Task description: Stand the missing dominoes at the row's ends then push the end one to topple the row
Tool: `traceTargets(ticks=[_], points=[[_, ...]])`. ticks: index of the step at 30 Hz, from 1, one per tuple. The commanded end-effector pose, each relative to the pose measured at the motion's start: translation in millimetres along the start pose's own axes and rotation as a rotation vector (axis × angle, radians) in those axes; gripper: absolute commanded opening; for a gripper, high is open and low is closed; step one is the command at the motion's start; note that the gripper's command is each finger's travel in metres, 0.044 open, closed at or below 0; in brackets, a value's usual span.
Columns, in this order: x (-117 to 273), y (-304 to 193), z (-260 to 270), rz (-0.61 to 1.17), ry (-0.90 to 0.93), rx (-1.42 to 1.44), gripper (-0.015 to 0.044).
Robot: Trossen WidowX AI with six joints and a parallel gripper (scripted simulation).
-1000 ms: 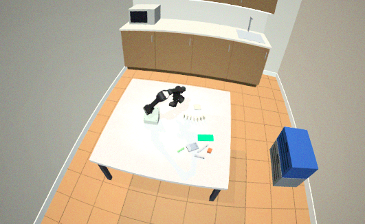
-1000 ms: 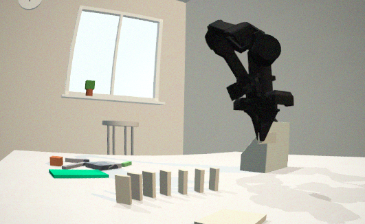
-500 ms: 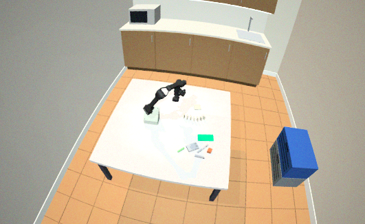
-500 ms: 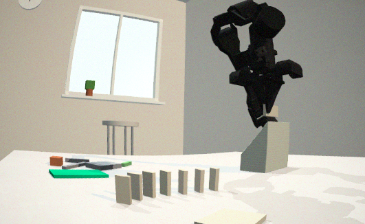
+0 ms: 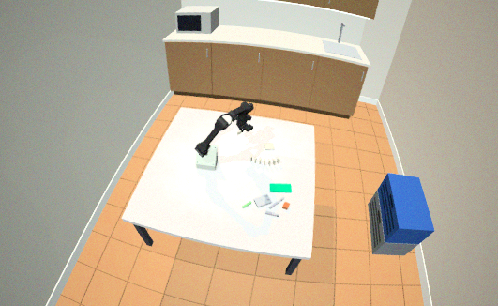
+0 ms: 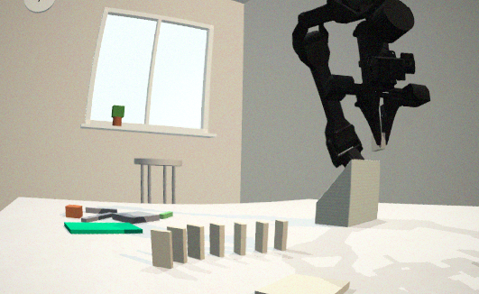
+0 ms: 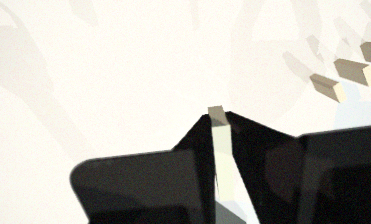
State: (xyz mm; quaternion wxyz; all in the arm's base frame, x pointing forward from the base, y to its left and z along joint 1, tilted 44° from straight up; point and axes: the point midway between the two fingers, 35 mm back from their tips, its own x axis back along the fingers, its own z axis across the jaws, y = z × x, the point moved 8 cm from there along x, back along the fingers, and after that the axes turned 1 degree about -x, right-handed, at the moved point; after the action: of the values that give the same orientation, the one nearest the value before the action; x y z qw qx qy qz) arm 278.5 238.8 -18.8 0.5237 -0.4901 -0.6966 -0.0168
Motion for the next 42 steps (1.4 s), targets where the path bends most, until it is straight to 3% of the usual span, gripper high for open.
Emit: traceTargets(ticks=[1,15,42], points=[[-5.5,23.7,33.5,0.009,0.008,0.488,0.0024],[-10.1,24.6,32.8,-0.007,0.031,0.483,0.0024],[-80.1,27.0,19.2,-0.382,0.382,0.414,0.0024]])
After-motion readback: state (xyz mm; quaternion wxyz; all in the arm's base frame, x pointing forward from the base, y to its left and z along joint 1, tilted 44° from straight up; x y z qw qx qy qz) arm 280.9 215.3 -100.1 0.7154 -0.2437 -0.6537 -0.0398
